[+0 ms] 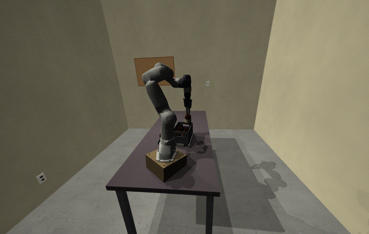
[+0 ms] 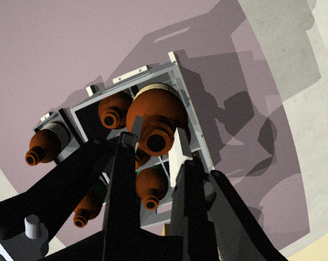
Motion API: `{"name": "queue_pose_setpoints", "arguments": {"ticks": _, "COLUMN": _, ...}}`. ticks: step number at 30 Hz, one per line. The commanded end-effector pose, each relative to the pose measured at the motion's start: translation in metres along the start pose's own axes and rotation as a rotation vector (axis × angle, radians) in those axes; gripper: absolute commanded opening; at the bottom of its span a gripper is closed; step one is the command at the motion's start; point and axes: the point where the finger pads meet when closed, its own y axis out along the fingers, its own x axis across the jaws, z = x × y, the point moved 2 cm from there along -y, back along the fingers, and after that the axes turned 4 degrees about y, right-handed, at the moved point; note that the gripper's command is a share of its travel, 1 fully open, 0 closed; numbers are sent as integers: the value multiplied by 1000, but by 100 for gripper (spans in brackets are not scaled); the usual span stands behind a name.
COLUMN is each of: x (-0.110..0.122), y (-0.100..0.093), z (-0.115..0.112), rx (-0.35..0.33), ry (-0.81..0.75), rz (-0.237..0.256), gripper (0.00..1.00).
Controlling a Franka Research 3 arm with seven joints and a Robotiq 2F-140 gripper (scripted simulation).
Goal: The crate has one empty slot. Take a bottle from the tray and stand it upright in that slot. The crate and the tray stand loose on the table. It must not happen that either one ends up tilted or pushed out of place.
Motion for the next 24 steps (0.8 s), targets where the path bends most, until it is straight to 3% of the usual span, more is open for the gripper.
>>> {"name": "queue_pose_setpoints", "arguments": {"ticks": 1, "x": -1, "y": 2, "z": 3, "rx": 10, "ry": -5, "rz": 0, "gripper": 0}}
{"name": "queue_pose_setpoints", "arguments": {"ticks": 24, "x": -1, "y": 23, "z": 3, "rx": 10, "ry": -5, "rz": 0, "gripper": 0}}
